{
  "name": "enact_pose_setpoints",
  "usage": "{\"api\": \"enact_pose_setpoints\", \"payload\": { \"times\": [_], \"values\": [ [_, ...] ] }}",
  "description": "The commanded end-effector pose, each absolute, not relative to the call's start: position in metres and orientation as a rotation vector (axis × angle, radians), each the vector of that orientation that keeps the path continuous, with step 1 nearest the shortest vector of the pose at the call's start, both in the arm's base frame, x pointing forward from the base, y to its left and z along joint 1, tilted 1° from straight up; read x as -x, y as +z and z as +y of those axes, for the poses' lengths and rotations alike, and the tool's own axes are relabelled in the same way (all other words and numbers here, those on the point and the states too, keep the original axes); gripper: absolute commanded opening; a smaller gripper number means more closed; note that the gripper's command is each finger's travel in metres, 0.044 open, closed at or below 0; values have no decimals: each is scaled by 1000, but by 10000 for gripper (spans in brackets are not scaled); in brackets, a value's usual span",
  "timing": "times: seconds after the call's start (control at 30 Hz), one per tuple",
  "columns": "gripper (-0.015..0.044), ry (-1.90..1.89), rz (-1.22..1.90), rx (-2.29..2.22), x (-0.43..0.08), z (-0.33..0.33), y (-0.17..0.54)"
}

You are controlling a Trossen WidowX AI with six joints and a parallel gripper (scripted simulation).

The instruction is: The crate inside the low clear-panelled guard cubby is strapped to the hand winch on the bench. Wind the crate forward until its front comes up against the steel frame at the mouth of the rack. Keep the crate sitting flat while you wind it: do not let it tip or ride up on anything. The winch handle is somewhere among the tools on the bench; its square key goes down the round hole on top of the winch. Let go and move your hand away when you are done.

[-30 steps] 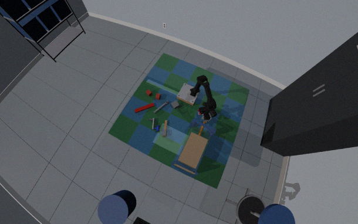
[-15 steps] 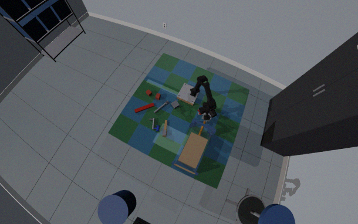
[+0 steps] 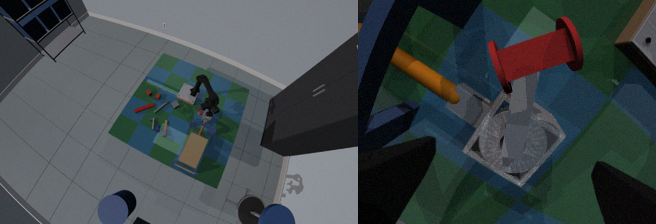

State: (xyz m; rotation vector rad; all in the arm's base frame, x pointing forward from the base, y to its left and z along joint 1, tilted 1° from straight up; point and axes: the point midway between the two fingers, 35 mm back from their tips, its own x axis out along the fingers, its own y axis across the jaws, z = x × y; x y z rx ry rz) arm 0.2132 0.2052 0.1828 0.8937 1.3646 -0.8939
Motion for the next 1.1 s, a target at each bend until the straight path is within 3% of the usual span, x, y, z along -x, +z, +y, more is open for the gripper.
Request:
{"api": "enact_pose_setpoints", "payload": {
  "times": [0.0, 0.3, 0.87, 1.07],
  "values": [
    [440, -891, 1383, -896, -209, 202, 203],
    [440, -898, 1379, -894, -209, 202, 199],
    [0, -898, 1379, -894, -209, 202, 199],
    [0, -898, 1379, -894, -209, 202, 199]
  ]
}}
